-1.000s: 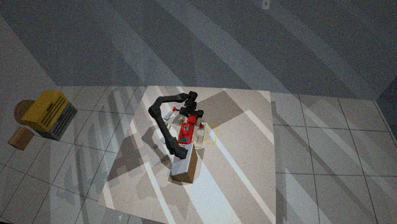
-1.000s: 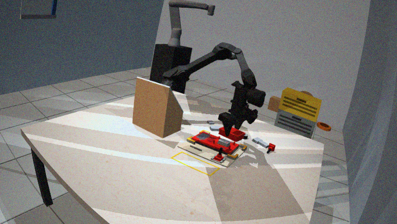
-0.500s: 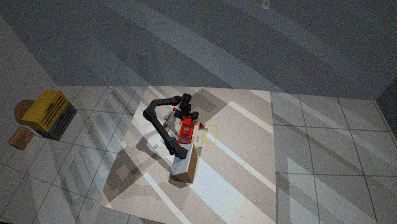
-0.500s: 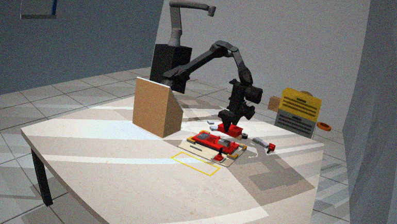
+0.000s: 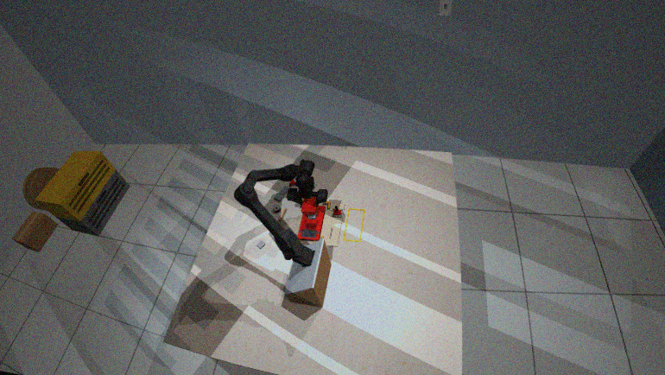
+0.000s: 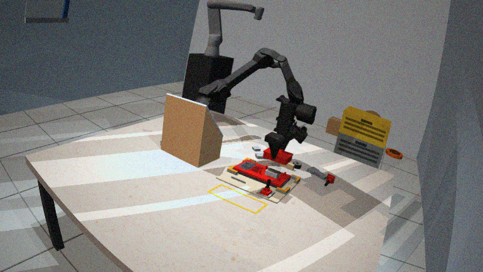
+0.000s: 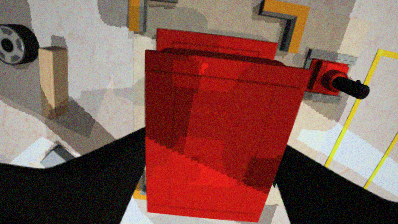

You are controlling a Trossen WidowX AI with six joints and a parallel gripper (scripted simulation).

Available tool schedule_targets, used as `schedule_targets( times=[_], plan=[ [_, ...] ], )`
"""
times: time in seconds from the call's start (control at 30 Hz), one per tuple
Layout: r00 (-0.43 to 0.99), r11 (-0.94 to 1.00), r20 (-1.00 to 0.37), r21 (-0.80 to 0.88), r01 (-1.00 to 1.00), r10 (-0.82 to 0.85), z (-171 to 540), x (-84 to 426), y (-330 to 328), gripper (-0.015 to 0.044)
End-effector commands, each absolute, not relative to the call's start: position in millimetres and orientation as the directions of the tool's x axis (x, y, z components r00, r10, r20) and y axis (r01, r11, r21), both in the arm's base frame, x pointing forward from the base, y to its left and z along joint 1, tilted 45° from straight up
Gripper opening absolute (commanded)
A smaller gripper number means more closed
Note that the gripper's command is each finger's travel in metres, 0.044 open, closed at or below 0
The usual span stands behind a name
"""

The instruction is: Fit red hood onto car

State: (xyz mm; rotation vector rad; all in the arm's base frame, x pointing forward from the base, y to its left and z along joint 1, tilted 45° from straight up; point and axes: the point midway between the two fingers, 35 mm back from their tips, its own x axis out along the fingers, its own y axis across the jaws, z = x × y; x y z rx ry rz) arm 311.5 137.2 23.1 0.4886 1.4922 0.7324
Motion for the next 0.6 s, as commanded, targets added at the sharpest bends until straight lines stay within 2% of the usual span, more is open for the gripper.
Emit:
schedule_targets(
  times=[0.0,0.23,0.57],
  plan=[
    [-0.072,0.697,-0.708,0.704,-0.132,0.702,17,310,144,0.0],
    [-0.072,0.696,-0.707,0.706,-0.132,0.703,-7,305,168,0.0],
    [-0.072,0.696,-0.707,0.706,-0.132,0.703,-10,305,170,0.0]
  ],
)
